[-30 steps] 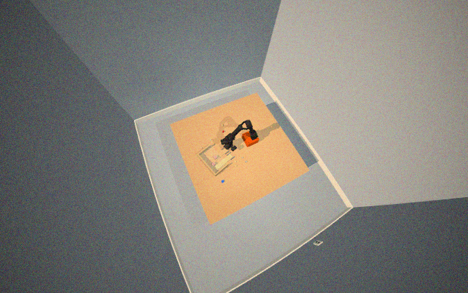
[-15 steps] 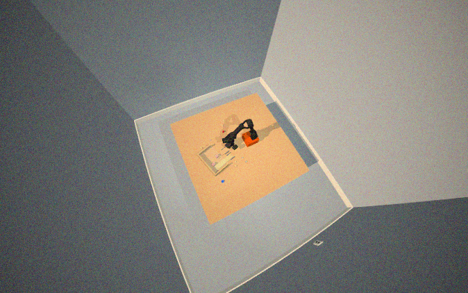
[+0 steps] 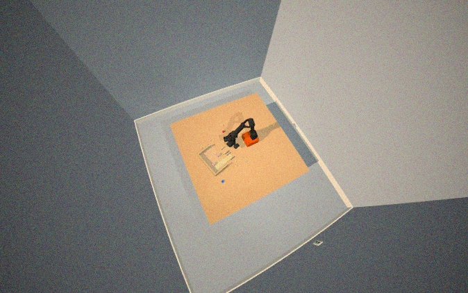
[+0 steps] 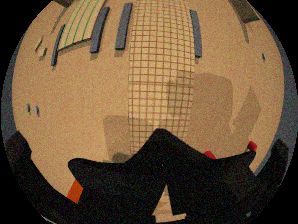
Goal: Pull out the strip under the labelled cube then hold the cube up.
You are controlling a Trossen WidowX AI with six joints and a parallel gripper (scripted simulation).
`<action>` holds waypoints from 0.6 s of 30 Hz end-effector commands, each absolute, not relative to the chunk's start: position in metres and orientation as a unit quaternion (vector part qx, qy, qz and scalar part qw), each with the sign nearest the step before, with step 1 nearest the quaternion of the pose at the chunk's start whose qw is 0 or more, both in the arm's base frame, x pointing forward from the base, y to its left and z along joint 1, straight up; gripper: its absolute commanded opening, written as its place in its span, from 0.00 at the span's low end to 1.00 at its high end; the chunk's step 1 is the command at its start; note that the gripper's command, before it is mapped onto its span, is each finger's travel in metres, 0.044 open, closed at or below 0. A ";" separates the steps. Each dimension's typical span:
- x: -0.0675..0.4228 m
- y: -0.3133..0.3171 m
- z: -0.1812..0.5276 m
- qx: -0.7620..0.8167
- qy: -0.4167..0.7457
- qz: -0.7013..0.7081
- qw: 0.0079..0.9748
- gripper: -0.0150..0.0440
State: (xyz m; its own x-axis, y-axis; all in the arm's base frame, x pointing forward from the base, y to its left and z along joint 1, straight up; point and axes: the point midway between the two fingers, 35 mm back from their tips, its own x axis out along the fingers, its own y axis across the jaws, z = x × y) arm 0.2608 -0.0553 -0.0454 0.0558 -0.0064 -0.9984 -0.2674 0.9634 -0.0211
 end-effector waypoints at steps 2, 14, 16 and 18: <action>0.244 -0.057 -0.051 -0.098 0.693 0.092 0.709 0.25; 0.227 -0.062 -0.051 -0.098 0.693 0.092 0.708 0.25; 0.224 -0.063 -0.051 -0.098 0.693 0.092 0.708 0.25; 0.222 -0.064 -0.051 -0.098 0.693 0.092 0.708 0.25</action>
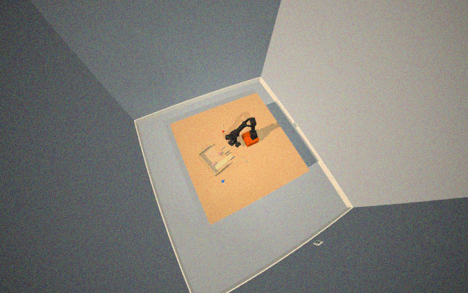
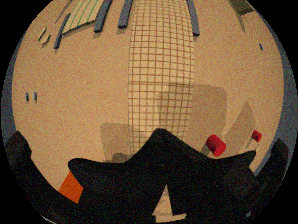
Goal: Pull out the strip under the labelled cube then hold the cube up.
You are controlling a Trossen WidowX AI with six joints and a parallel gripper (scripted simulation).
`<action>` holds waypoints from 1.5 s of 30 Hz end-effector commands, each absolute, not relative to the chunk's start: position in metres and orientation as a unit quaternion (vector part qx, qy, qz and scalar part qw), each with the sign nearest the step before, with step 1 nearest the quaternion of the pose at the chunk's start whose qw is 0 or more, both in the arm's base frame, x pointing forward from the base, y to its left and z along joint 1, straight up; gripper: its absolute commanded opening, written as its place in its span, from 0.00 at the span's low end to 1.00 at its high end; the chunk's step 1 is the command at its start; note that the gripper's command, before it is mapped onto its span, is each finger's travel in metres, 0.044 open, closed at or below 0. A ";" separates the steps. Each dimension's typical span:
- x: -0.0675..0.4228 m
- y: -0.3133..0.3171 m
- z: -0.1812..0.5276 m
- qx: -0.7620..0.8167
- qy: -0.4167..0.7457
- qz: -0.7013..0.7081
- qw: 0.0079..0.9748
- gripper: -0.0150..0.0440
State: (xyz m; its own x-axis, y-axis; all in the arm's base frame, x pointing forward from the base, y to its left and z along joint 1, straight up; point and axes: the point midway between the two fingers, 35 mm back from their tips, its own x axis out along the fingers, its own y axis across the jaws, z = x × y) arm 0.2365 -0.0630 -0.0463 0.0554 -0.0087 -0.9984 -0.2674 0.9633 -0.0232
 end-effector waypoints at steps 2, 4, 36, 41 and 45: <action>0.219 -0.064 -0.052 -0.098 0.693 0.092 0.708 0.25; 0.216 -0.065 -0.052 -0.098 0.693 0.092 0.708 0.25; 0.199 -0.070 -0.052 -0.098 0.694 0.092 0.707 0.25; 0.199 -0.070 -0.052 -0.098 0.694 0.092 0.707 0.25; 0.199 -0.070 -0.052 -0.098 0.694 0.092 0.707 0.25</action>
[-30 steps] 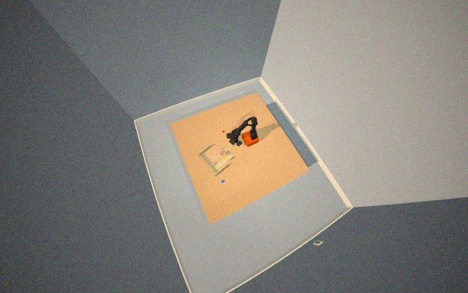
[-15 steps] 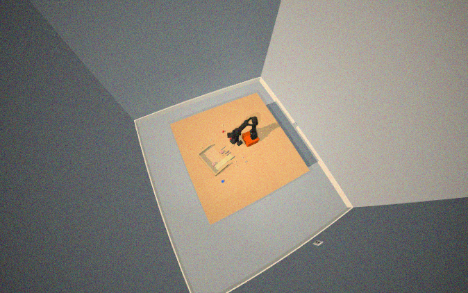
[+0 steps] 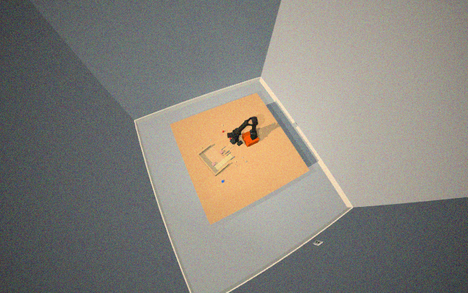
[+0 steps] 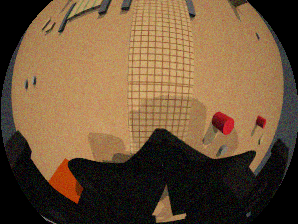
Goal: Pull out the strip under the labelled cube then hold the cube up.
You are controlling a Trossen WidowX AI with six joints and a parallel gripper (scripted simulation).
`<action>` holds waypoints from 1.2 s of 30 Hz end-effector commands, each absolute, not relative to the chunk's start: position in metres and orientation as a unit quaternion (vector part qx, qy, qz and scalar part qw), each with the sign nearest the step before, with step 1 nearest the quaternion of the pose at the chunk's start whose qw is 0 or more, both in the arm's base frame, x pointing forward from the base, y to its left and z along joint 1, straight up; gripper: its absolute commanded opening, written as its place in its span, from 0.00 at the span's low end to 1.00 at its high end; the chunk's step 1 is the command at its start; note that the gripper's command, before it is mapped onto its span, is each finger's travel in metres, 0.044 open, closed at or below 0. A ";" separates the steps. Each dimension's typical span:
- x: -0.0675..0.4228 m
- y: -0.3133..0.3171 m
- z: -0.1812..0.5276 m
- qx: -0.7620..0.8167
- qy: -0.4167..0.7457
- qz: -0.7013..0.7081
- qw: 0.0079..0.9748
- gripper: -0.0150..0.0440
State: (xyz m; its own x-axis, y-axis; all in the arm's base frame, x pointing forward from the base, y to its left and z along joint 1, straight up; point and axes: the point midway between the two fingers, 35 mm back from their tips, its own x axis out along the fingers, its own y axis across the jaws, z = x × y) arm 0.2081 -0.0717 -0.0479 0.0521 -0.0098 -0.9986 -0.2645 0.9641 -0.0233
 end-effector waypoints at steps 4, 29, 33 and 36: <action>0.199 -0.070 -0.052 -0.098 0.694 0.092 0.707 0.25; 0.241 -0.062 -0.005 -0.111 0.691 0.104 0.707 0.61; 0.255 -0.058 -0.003 -0.111 0.690 0.104 0.707 0.79; 0.265 -0.055 -0.001 -0.111 0.690 0.104 0.708 0.92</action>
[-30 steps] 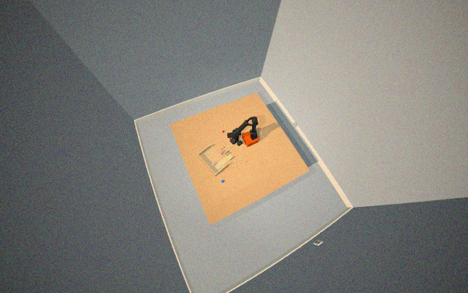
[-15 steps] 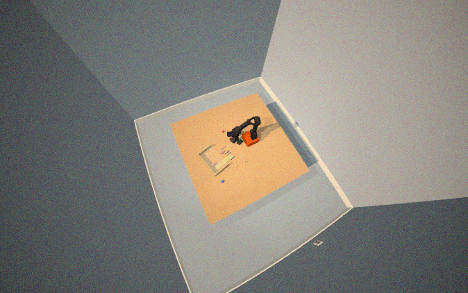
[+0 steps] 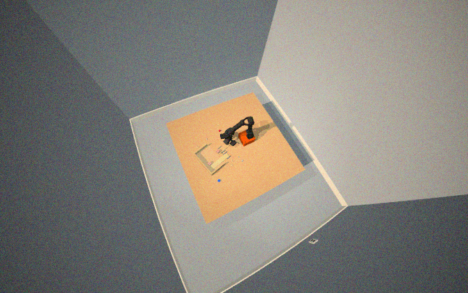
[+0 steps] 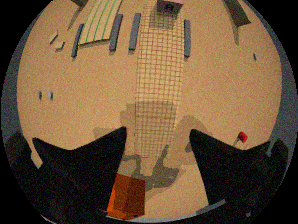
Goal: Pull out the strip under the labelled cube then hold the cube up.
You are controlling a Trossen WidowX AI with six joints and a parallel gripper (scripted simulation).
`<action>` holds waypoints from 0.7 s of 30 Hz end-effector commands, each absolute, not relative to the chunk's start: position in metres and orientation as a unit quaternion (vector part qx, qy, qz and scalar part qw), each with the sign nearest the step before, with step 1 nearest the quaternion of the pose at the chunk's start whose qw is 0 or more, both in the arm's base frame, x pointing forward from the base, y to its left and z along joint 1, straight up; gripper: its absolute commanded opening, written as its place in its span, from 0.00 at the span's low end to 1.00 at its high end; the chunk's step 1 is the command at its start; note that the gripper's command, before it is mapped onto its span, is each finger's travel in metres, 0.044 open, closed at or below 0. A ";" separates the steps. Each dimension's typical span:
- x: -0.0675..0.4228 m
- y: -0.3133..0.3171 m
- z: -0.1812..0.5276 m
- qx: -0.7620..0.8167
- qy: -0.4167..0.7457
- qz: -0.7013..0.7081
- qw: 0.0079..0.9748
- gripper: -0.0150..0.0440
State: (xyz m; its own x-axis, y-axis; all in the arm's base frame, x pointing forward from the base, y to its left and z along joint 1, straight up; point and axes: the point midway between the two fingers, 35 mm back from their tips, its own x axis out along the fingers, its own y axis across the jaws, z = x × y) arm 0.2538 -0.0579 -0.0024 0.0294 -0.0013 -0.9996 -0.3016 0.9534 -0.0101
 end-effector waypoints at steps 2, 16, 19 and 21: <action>0.272 -0.053 0.000 -0.111 0.690 0.104 0.708 1.00; 0.320 -0.039 0.009 -0.110 0.688 0.104 0.710 1.00; 0.331 -0.035 0.011 -0.110 0.688 0.104 0.710 1.00; 0.337 -0.033 0.012 -0.110 0.687 0.104 0.710 1.00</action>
State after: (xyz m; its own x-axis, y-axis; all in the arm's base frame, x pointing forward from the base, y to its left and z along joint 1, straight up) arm 0.3261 -0.0365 0.0106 0.0360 0.0008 -0.9994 -0.3026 0.9530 -0.0101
